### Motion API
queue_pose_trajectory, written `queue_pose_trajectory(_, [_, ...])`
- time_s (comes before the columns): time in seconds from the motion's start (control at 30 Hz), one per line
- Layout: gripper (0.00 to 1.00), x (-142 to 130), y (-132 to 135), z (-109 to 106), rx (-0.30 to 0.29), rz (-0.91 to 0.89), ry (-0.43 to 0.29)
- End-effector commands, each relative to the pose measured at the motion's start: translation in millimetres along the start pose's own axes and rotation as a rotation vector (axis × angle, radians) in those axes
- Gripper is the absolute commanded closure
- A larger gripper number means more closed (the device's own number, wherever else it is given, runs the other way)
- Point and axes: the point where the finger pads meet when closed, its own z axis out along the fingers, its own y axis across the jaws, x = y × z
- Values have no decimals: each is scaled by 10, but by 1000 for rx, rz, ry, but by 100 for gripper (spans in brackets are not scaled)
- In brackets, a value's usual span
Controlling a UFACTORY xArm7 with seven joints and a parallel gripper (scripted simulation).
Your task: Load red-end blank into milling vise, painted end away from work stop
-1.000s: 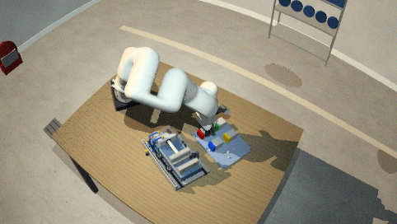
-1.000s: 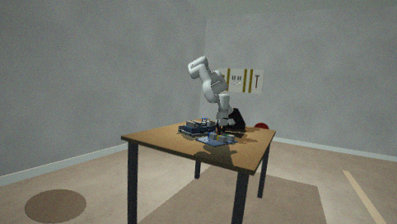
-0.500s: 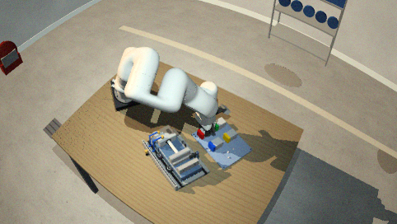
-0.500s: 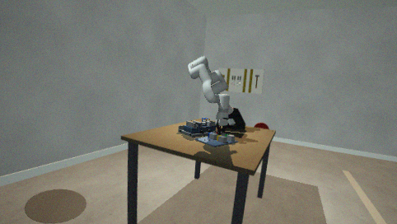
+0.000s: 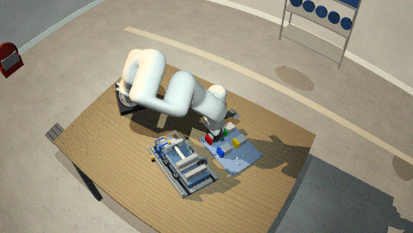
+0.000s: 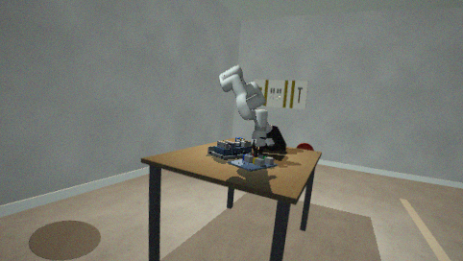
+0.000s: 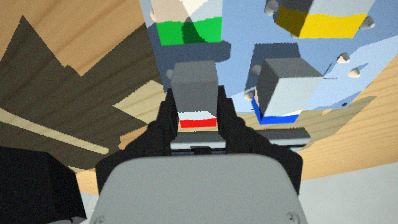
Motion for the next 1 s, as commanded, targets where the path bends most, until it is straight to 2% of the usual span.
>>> queue_pose_trajectory(0.0, [100, 13, 5, -10, -2, 0, 3])
queue_pose_trajectory(0.43, [100, 13, 5, -10, -2, 0, 3])
queue_pose_trajectory(0.77, [100, 12, 5, -310, -1, -1, 3])
queue_pose_trajectory(0.97, [100, 12, 5, -310, -1, -1, 3])
